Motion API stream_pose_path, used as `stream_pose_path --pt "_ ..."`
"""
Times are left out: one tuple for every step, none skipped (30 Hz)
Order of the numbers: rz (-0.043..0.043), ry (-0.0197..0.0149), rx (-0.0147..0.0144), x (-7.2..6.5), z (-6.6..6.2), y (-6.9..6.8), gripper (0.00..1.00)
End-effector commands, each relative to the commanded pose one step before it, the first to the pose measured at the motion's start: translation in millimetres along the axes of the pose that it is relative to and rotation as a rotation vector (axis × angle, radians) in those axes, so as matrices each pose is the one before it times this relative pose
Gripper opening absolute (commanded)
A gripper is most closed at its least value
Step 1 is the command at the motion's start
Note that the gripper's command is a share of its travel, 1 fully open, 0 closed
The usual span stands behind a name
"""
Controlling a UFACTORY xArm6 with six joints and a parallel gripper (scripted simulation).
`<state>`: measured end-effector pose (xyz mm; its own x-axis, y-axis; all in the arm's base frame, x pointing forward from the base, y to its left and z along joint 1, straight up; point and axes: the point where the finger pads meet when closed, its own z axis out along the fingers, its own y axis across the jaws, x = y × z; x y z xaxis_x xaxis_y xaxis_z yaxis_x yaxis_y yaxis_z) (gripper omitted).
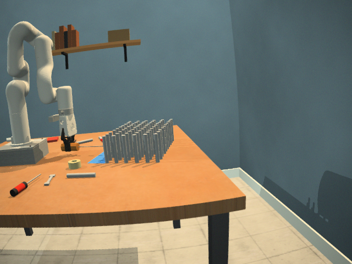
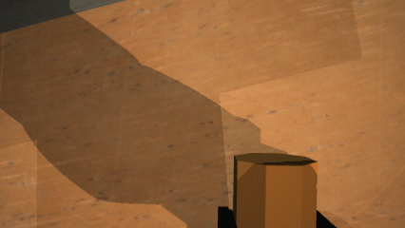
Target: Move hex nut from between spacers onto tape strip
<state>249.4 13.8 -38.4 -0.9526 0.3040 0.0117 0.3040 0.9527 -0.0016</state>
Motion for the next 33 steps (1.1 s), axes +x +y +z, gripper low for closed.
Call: stream_pose_path --pt "-0.00004 -0.00215 -0.00187 -1.06 -0.53 -3.38 0.0" --pt "0.0 0.0 0.0 0.0 0.0 -0.74 0.0" --pt "0.0 0.0 0.0 0.0 0.0 -0.66 0.0" --pt "0.0 0.0 0.0 0.0 0.0 -0.57 0.0" --pt "0.0 0.0 0.0 0.0 0.0 -0.49 0.0" --pt "0.0 0.0 0.0 0.0 0.0 -0.4 0.0" --pt "0.0 0.0 0.0 0.0 0.0 -0.33 0.0" --pt "0.0 0.0 0.0 0.0 0.0 -0.25 0.0" --pt "0.0 0.0 0.0 0.0 0.0 -0.19 0.0" --pt "0.0 0.0 0.0 0.0 0.0 -0.13 0.0" --pt "0.0 0.0 0.0 0.0 0.0 0.0 0.0" --pt "0.0 0.0 0.0 0.0 0.0 0.0 0.0" --pt "0.0 0.0 0.0 0.0 0.0 -0.08 0.0" --pt "0.0 0.0 0.0 0.0 0.0 -0.04 0.0" --pt "0.0 0.0 0.0 0.0 0.0 -0.02 0.0" --pt "0.0 0.0 0.0 0.0 0.0 0.0 0.0" --pt "0.0 0.0 0.0 0.0 0.01 0.0 0.0" --pt "0.0 0.0 0.0 0.0 0.08 0.0 0.0" --pt "0.0 0.0 -0.00001 0.0 0.21 0.0 0.0" --pt "0.0 0.0 -0.00001 0.0 0.37 0.0 0.0" --pt "0.0 0.0 -0.00001 0.0 0.57 0.0 0.0" --pt "0.0 0.0 -0.00001 0.0 0.79 0.0 0.0" --pt "0.0 -0.00001 0.00002 0.0 1.01 -0.01 0.0" --pt "0.0 -0.00001 0.00002 0.0 1.23 -0.01 0.0" --pt "0.0 0.00002 -0.00006 -0.01 1.44 0.02 0.0" --pt "0.0 -0.00001 0.00004 -0.01 1.64 -0.02 0.0" --pt "0.0 0.00002 -0.00007 -0.01 1.38 0.02 0.0" --pt "0.0 0.0 0.0 0.0 0.0 0.0 0.0" --pt "0.0 0.0 0.0 0.0 0.0 0.0 0.0" --pt "0.0 0.00003 -0.00008 -0.01 1.23 0.02 0.0" --pt "0.0 -0.00003 0.00008 0.0 1.31 -0.03 0.0" --pt "0.0 0.0 0.00001 -0.02 0.92 0.0 0.0" --pt "0.0 0.00006 -0.00019 -0.03 0.42 0.06 0.0"
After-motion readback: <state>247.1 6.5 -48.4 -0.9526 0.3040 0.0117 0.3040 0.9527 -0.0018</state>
